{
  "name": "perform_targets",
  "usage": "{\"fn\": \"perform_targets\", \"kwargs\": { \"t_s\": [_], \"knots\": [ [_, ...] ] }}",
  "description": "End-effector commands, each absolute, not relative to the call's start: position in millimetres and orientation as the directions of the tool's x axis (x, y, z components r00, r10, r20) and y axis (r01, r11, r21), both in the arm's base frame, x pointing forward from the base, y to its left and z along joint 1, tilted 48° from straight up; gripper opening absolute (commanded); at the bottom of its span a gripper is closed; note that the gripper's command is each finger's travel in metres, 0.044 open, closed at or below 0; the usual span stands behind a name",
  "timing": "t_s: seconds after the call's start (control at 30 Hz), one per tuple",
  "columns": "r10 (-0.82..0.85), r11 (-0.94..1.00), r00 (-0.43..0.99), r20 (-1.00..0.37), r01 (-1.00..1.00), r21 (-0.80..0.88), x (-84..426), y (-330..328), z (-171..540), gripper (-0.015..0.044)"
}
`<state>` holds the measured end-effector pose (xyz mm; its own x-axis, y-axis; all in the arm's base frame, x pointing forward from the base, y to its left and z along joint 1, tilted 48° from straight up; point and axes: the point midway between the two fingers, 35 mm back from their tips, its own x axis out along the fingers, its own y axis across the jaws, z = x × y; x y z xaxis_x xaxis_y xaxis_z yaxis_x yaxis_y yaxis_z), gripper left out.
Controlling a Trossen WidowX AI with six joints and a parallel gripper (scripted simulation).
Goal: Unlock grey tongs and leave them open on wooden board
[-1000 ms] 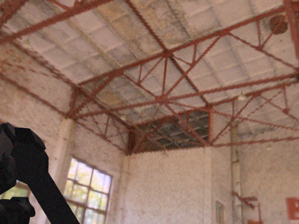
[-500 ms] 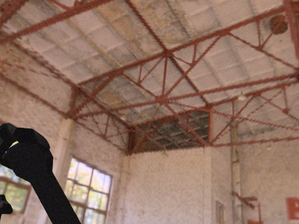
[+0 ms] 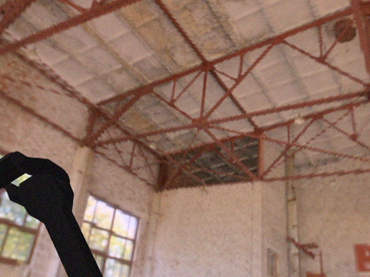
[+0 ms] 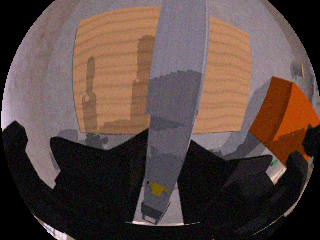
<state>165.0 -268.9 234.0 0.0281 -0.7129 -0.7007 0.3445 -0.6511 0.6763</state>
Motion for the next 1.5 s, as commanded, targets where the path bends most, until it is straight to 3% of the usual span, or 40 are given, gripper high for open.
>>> {"fn": "perform_targets", "kwargs": {
  "t_s": [0.0,0.57,1.07,1.47],
  "knots": [
    [-0.723,-0.678,0.038,-0.689,0.148,0.72,154.1,-269.4,241.9,-0.015],
    [-0.76,-0.561,0.032,-0.649,-0.536,0.631,115.2,-272.3,265.0,-0.015],
    [-0.763,-0.551,0.042,-0.646,-0.565,0.614,113.4,-272.5,265.5,-0.015],
    [-0.79,-0.572,0.267,-0.552,-0.647,0.505,108.8,-275.4,264.3,-0.015]
  ]
}}
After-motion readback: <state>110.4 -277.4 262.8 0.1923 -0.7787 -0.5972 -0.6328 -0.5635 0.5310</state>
